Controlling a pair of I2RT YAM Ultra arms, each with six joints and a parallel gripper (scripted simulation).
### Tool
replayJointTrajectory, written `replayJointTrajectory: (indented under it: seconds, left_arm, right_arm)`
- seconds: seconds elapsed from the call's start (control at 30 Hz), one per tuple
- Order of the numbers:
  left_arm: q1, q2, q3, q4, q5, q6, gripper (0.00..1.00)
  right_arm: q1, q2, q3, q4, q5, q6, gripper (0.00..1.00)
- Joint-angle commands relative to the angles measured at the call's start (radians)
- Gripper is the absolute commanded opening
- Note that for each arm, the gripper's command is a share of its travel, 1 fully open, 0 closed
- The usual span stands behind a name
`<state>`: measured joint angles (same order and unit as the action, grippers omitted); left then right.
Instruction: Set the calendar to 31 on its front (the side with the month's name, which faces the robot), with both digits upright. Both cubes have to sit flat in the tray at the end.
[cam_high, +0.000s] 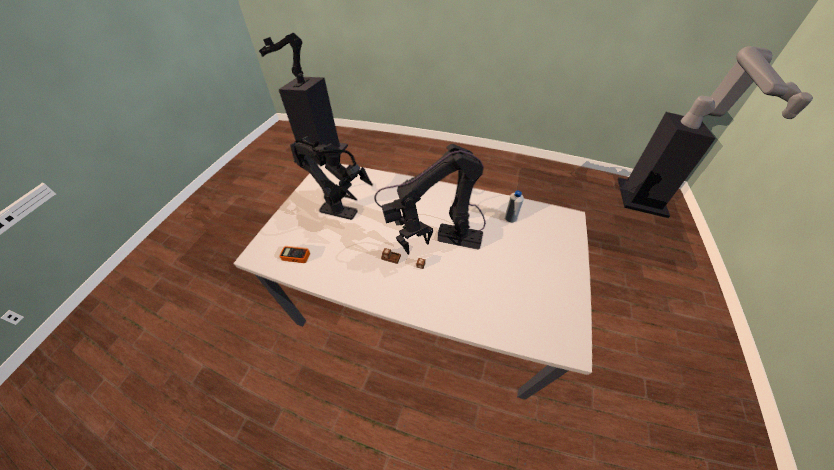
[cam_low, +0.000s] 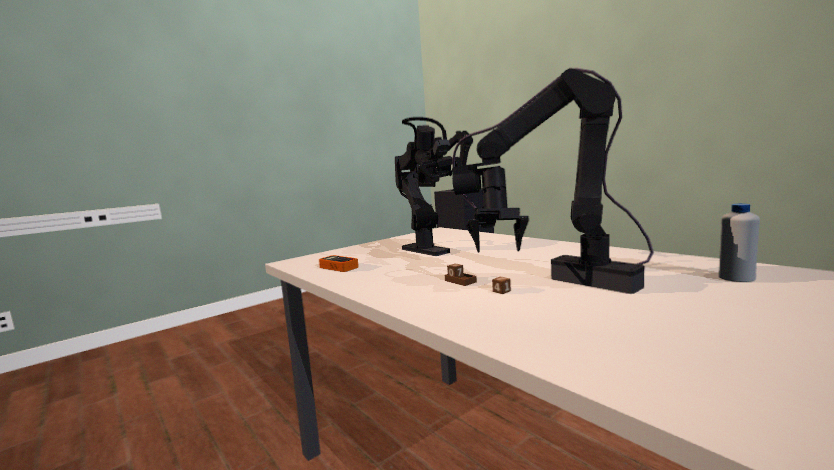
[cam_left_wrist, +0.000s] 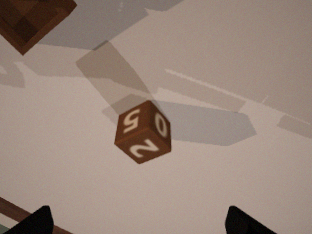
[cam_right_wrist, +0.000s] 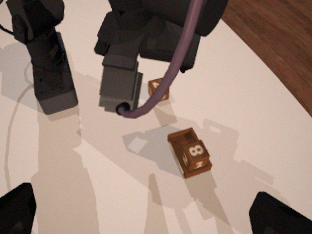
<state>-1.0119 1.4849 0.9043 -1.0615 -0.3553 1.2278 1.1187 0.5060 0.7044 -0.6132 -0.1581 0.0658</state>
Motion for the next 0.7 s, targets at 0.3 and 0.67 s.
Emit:
replayJointTrajectory:
  seconds: [0.3, 0.67]
  left_arm:
    - [-0.098, 0.007, 0.011, -0.021, -0.107, 0.097, 1.0]
    - [-0.098, 0.007, 0.022, -0.025, -0.112, 0.088, 1.0]
  right_arm:
    - [-0.022, -0.003, 0.07, -0.043, -0.018, -0.011, 1.0]
    - [-0.018, 0.0, 0.06, -0.043, -0.012, -0.006, 1.0]
